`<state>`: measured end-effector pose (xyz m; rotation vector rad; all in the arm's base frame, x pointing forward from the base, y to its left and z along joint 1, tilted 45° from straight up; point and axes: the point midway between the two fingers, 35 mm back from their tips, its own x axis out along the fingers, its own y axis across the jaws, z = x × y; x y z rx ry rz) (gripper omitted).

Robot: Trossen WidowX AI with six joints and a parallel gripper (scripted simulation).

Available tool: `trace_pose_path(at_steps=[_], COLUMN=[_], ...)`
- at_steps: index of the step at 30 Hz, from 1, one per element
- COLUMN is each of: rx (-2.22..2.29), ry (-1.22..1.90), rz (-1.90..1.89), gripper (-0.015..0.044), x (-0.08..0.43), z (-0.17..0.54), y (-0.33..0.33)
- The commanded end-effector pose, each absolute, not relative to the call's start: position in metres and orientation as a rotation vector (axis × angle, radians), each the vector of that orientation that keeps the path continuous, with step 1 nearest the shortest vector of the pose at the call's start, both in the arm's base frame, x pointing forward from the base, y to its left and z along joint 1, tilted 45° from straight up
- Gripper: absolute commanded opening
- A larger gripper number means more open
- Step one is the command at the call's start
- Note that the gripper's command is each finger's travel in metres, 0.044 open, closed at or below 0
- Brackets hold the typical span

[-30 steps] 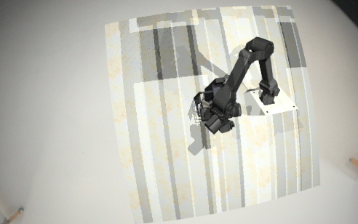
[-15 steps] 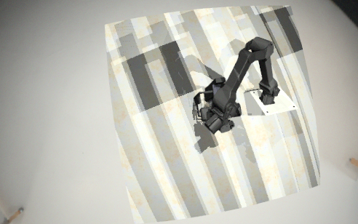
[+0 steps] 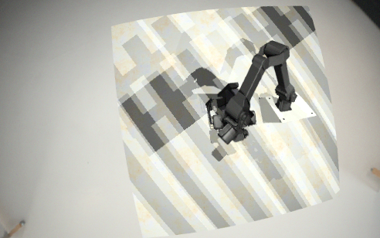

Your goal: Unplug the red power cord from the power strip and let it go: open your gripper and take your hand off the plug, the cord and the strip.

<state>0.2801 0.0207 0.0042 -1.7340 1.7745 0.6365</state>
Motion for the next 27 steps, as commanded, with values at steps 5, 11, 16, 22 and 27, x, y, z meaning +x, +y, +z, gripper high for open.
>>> trace_pose_path(at_steps=[5,11,16,22,27], rx=[-1.718,-1.718,-1.722,-1.722,-1.721], ry=[1.748,1.748,1.753,1.753,1.752], rz=[0.669,0.67,0.668,0.668,0.669], gripper=[0.0,0.0,0.0105,0.0263,0.0394], x=[0.284,0.284,0.284,0.284,0.286], z=[-0.012,-0.018,-0.014,-0.014,-0.021], y=[0.041,0.049,0.044,0.044,0.056])
